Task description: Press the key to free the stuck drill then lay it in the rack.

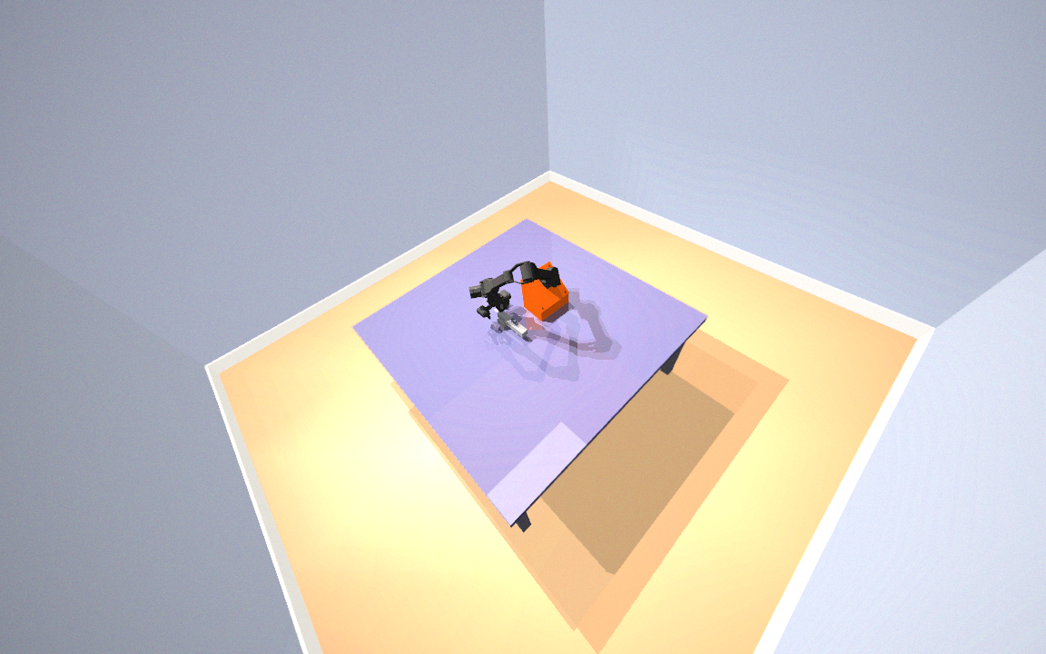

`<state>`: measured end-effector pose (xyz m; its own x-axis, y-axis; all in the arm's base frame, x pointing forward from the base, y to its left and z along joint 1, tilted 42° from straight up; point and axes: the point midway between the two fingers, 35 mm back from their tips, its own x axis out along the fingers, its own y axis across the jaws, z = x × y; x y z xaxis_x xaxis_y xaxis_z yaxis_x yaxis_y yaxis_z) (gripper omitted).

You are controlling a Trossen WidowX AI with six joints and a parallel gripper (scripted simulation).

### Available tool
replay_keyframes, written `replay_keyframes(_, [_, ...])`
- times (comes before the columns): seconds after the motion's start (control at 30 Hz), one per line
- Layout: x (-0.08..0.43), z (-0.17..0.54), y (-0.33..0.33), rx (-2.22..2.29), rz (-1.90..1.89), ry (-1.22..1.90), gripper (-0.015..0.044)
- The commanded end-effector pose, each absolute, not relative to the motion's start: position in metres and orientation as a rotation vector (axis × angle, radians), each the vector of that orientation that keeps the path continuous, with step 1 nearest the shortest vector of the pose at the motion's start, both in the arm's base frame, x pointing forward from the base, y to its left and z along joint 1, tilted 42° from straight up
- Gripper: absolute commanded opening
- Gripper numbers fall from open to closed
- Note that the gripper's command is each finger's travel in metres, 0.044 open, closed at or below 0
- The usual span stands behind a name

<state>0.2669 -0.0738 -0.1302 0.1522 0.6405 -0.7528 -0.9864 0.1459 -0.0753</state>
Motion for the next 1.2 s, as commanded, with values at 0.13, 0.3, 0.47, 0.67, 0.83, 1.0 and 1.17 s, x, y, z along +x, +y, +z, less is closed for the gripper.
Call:
replay_keyframes(0.13, [0.267,-0.132,-0.069,-0.659,1.301,0.649,0.0414])
replay_keyframes(0.3, [0.267,-0.132,-0.069,-0.659,1.301,0.649,0.0282])
replay_keyframes(0.47, [0.267,-0.132,-0.069,-0.659,1.301,0.649,0.0151])
replay_keyframes(0.67, [0.267,-0.132,-0.069,-0.659,1.301,0.649,0.0013])
replay_keyframes(0.83, [0.267,-0.132,-0.069,-0.659,1.301,0.649,0.0])
replay_keyframes(1.0, [0.265,-0.136,-0.073,-0.651,1.3,0.65,0.0])
replay_keyframes(1.17, [0.265,-0.138,-0.077,-0.651,1.3,0.651,0.0])
